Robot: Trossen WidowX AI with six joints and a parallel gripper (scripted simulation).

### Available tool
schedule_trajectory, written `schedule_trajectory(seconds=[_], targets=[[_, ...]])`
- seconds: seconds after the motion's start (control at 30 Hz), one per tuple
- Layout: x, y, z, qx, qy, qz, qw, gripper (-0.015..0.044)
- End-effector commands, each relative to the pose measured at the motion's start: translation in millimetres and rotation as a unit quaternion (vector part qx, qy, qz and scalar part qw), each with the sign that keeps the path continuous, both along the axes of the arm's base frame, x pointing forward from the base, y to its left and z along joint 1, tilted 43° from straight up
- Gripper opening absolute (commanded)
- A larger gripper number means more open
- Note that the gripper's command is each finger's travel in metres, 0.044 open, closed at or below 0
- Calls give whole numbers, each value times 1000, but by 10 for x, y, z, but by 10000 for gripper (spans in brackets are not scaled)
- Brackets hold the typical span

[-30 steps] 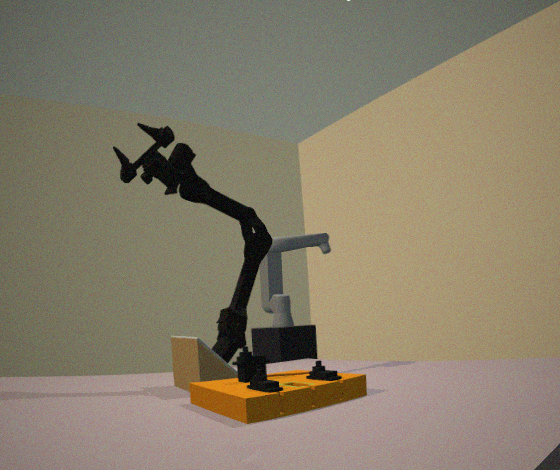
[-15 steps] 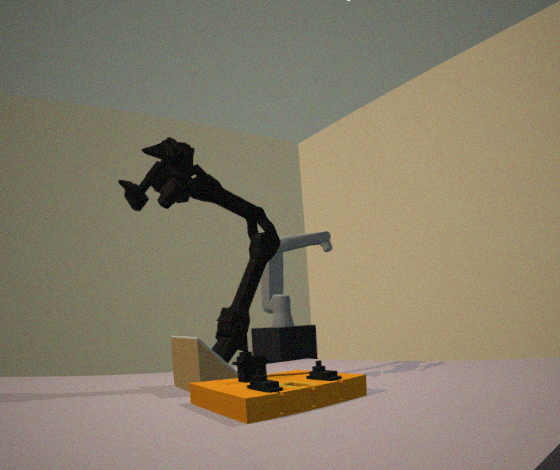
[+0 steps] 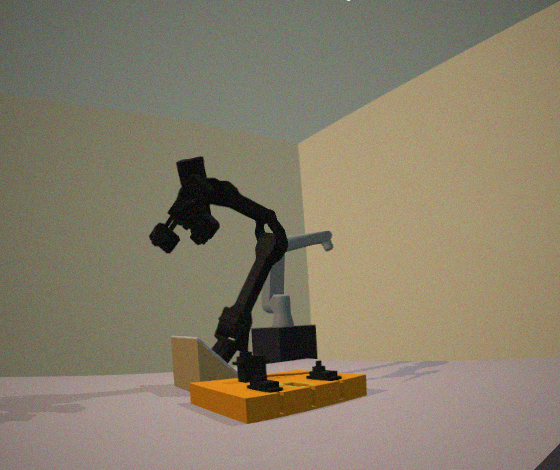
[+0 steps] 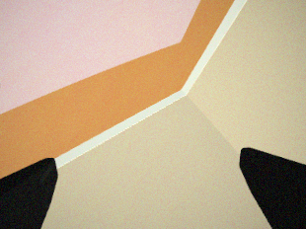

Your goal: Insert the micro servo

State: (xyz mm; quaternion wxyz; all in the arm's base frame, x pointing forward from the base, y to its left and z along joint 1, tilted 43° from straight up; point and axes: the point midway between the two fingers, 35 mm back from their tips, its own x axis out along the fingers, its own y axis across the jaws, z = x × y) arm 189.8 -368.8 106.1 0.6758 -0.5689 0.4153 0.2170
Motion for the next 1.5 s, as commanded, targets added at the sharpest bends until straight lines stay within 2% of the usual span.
schedule_trajectory(seconds=[0.0,0.43,0.87,1.47], targets=[[166,417,-110,56,14,39,998,440],[403,1706,-325,227,88,151,958,440],[162,2828,-297,372,195,238,876,440],[150,3055,-497,378,201,242,871,440]])
